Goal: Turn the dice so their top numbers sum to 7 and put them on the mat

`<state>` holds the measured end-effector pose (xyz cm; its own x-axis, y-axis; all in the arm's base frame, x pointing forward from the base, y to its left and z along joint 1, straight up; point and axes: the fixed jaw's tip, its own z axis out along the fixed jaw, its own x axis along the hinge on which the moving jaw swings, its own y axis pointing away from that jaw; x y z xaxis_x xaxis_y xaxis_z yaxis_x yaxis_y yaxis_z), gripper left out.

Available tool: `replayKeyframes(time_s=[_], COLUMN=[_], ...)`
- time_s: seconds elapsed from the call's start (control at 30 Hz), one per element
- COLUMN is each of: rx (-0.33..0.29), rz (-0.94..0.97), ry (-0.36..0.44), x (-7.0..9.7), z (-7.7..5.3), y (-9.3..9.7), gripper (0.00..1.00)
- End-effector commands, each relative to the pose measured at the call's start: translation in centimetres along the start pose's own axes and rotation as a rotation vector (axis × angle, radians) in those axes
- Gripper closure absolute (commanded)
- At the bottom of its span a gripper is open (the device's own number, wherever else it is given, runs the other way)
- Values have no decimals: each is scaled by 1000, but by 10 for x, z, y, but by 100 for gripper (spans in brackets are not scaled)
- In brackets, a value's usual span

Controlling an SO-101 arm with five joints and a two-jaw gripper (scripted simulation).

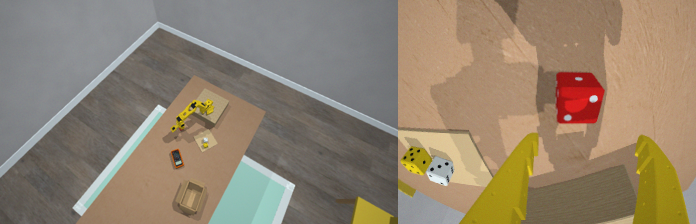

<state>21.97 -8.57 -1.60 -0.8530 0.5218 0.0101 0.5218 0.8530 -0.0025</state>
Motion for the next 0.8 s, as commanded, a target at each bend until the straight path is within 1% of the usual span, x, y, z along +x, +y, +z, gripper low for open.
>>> replayKeyframes(time_s=[0.0,0.37,0.6,0.67,0.77], rx=[2,2,2,2,2], rz=[-1,-1,-1,-1,-1], ry=[19,19,19,19,19], x=[2,2,2,2,1], z=[3,5,12,12,17], y=[2,2,2,2,2], gripper=[65,65,65,65,65])
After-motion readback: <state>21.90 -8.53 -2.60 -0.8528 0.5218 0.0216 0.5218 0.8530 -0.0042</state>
